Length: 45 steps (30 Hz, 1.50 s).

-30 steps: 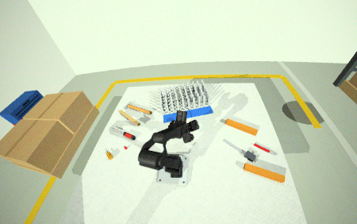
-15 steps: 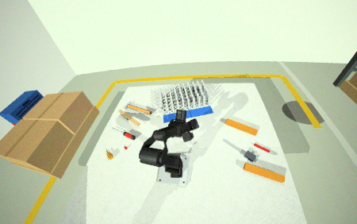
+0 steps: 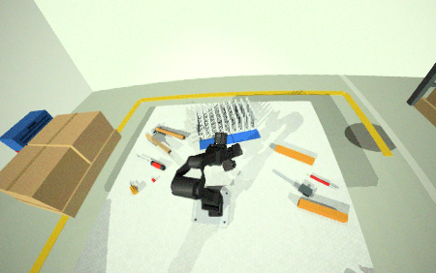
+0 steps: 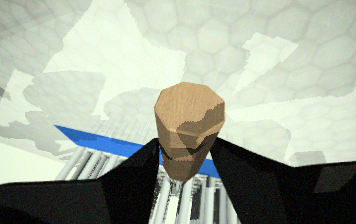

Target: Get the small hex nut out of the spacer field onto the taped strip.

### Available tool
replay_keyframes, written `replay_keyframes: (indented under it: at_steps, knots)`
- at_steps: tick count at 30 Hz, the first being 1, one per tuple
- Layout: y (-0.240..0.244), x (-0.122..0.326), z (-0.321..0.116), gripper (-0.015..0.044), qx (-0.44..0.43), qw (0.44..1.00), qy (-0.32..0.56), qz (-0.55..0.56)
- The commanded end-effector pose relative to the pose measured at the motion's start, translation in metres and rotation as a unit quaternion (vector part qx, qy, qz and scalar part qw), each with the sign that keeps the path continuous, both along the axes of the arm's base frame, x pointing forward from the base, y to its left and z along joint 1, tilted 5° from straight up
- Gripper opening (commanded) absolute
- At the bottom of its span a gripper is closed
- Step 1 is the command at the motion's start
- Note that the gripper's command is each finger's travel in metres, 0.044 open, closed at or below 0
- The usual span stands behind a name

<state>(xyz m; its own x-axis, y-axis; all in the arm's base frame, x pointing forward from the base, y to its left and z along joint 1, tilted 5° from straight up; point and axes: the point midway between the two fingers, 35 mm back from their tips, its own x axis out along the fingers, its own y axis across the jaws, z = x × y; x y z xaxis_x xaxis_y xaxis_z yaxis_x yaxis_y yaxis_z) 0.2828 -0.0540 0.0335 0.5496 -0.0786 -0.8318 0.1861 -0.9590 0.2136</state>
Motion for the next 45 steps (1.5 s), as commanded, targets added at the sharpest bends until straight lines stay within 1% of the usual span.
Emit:
replay_keyframes:
  at_steps: [1,45]
  knots:
    - [-0.001,0.006,0.004,0.0,-0.001,1.0,-0.008,-0.003]
    - [0.004,0.032,0.004,0.0,-0.001,1.0,-0.009,-0.003]
